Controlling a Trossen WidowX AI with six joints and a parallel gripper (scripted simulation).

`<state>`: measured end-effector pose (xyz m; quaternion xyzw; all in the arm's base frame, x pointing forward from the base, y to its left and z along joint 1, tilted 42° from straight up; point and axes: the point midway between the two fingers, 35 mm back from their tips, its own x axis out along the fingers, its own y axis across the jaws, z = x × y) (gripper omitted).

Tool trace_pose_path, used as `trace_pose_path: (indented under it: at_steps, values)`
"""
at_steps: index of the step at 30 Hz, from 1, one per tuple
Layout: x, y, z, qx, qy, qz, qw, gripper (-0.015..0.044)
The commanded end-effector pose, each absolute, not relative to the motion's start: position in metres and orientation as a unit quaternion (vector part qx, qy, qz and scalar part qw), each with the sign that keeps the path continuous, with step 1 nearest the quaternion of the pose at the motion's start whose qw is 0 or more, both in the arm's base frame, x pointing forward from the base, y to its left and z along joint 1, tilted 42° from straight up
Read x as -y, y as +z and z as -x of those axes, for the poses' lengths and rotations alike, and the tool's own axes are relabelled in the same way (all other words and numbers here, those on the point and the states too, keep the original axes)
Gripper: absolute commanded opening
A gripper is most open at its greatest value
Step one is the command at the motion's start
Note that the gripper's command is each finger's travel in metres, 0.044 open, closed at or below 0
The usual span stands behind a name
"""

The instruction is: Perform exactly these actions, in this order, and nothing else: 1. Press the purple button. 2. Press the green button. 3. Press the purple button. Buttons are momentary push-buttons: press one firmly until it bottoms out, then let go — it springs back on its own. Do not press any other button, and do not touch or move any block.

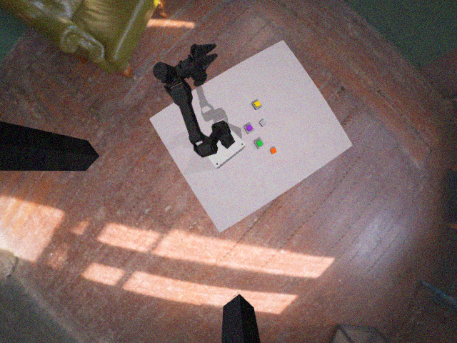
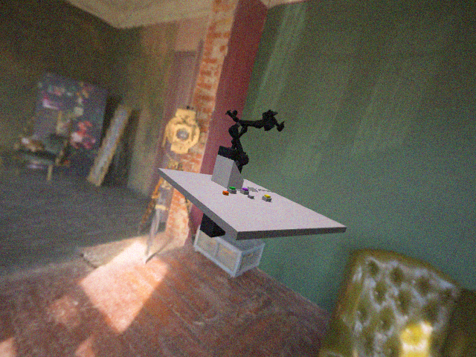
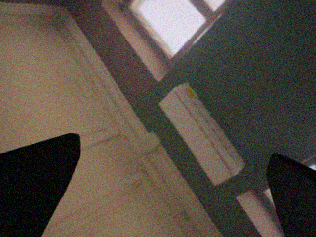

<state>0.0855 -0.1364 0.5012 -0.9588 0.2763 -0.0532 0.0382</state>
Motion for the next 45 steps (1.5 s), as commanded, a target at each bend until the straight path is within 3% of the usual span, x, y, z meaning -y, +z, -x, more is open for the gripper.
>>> trace_pose_path:
  at_steps: [1, 2, 5, 12, 21, 26, 32, 45]
  values:
    - [0.133, 0.502, -0.087, -0.277, -0.052, 0.959, 0.023, 0.0400]
    - [0.123, 0.504, -0.092, -0.278, -0.049, 0.959, -0.024, 0.0400]
    - [0.071, 0.505, -0.132, -0.271, -0.012, 0.920, -0.283, 0.0400]
    - [0.018, 0.468, -0.204, -0.203, 0.077, 0.777, -0.591, 0.0400]
    - [-0.001, 0.372, -0.284, -0.025, 0.187, 0.534, -0.825, 0.0400]
    - [0.008, 0.301, -0.311, 0.115, 0.225, 0.394, -0.884, 0.0400]
    - [0.029, 0.209, -0.318, 0.304, 0.227, 0.256, -0.889, 0.0400]
    - [0.050, 0.047, -0.239, 0.644, 0.027, 0.179, -0.744, 0.0400]
